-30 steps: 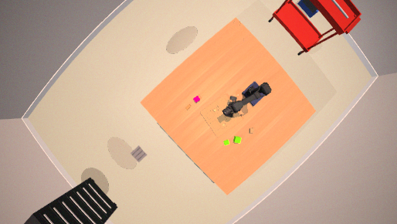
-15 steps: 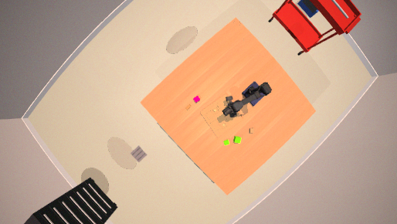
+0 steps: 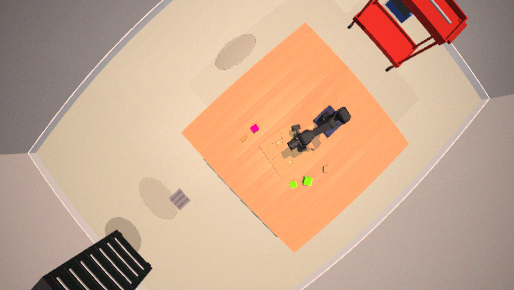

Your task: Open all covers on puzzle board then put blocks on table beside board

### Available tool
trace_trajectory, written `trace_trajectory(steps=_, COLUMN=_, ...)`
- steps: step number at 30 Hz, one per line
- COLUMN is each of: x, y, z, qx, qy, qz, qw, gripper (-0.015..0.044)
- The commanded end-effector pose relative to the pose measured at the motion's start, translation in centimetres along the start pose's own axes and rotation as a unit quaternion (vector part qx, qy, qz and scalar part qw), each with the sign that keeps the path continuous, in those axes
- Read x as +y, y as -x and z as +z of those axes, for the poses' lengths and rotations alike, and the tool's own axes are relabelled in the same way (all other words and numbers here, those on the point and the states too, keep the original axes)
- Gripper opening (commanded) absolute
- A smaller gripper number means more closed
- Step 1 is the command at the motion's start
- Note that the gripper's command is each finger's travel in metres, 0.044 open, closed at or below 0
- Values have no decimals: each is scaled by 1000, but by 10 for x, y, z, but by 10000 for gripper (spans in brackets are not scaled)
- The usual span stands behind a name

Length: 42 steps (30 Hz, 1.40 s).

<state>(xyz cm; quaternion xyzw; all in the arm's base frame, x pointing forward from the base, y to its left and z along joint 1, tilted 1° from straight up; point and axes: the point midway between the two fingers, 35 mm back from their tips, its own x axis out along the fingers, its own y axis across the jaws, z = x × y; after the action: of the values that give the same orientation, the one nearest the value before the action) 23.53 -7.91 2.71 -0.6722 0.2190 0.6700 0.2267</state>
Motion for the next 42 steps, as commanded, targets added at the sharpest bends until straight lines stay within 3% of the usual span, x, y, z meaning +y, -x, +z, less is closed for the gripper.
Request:
trace_trajectory(steps=1, x=1, y=-4, z=2, qx=-3, qy=5, qz=2, qw=1000, gripper=0)
trace_trajectory(steps=42, x=-1, y=-7, z=6, qx=-3, qy=7, qz=2, qw=1000, gripper=0)
